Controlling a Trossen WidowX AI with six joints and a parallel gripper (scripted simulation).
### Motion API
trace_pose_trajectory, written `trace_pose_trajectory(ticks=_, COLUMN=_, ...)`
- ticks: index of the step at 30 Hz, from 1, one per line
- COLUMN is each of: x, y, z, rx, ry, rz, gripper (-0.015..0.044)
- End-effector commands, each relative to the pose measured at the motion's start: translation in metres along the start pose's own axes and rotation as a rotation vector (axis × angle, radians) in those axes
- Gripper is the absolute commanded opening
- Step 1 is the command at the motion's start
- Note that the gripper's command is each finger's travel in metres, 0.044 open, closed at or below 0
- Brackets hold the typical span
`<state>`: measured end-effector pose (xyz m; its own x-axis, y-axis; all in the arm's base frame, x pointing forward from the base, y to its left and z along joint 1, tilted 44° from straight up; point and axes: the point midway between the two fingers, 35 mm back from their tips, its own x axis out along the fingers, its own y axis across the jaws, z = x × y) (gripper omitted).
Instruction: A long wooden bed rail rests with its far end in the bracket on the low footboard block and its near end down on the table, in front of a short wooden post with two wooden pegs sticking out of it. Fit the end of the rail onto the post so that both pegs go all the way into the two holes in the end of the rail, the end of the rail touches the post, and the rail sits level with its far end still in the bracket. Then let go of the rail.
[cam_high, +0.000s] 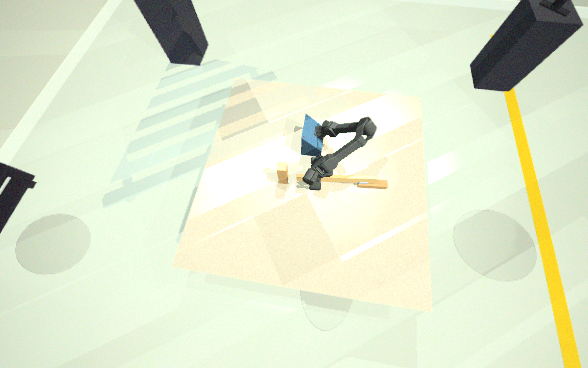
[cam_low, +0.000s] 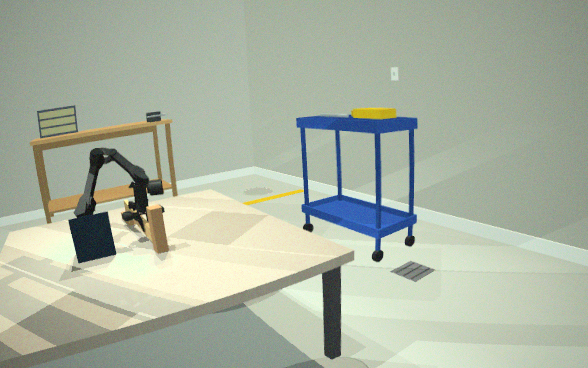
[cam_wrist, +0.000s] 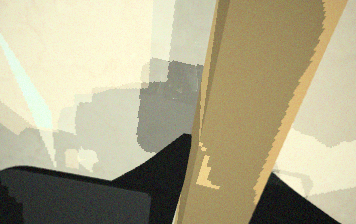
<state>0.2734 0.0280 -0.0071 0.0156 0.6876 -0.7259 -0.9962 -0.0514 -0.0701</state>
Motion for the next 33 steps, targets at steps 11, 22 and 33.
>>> trace_pose_trajectory(ticks=11, x=-0.01, y=-0.003, z=0.0, rx=-0.001, ry=-0.003, rz=-0.01, gripper=0.0)
trace_pose_trajectory(ticks=22, x=-0.015, y=-0.003, z=-0.001, rx=-0.001, ry=-0.003, rz=-0.01, gripper=0.0)
trace_pose_trajectory(ticks=33, x=-0.021, y=-0.002, z=-0.001, rx=-0.001, ry=-0.002, rz=-0.01, gripper=0.0)
